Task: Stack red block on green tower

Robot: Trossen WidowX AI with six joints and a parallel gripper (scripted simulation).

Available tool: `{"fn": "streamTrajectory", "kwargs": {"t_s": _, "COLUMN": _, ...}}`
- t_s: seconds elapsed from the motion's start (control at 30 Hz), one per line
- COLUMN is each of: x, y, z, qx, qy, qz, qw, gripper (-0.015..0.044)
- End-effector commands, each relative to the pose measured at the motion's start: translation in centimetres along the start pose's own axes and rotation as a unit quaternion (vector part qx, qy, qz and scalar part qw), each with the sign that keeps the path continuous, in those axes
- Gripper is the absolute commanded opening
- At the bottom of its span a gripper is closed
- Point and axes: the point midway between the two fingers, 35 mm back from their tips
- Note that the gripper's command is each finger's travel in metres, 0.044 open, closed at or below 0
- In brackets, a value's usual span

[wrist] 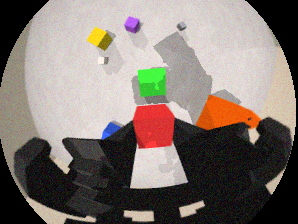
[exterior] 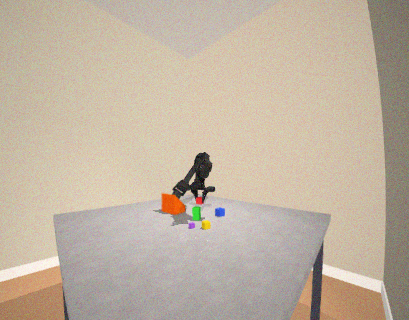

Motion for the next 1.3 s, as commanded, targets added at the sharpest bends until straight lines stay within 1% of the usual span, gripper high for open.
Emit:
{"fn": "streamTrajectory", "kwargs": {"t_s": 0.0, "x": -1.8, "y": 0.0, "z": 0.2, "qx": -0.003, "qy": -0.002, "qz": -0.004, "qw": 1.000, "gripper": 0.0000}}
{"fn": "streamTrajectory", "kwargs": {"t_s": 0.1, "x": -2.9, "y": 0.0, "z": 0.1, "qx": -0.003, "qy": -0.002, "qz": -0.003, "qw": 1.000, "gripper": 0.0000}}
{"fn": "streamTrajectory", "kwargs": {"t_s": 0.37, "x": -3.0, "y": -0.1, "z": 0.1, "qx": -0.003, "qy": -0.002, "qz": -0.004, "qw": 1.000, "gripper": 0.0000}}
{"fn": "streamTrajectory", "kwargs": {"t_s": 0.7, "x": -3.0, "y": -4.2, "z": 0.7, "qx": -0.004, "qy": -0.002, "qz": -0.005, "qw": 1.000, "gripper": 0.0000}}
{"fn": "streamTrajectory", "kwargs": {"t_s": 0.8, "x": -3.0, "y": -4.5, "z": 0.7, "qx": -0.004, "qy": -0.002, "qz": -0.005, "qw": 1.000, "gripper": 0.0000}}
{"fn": "streamTrajectory", "kwargs": {"t_s": 1.1, "x": -1.3, "y": -4.6, "z": 0.8, "qx": -0.004, "qy": -0.002, "qz": -0.005, "qw": 1.000, "gripper": 0.0000}}
{"fn": "streamTrajectory", "kwargs": {"t_s": 1.27, "x": 0.6, "y": -4.6, "z": 0.8, "qx": -0.004, "qy": -0.003, "qz": -0.004, "qw": 1.000, "gripper": 0.0000}}
Point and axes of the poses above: the point midway between the two fingers, 35 mm back from their tips, its own x axis out along the fingers, its own z axis across the jaws, y = z × x, and after that the axes turned 15 degrees about x, right-handed
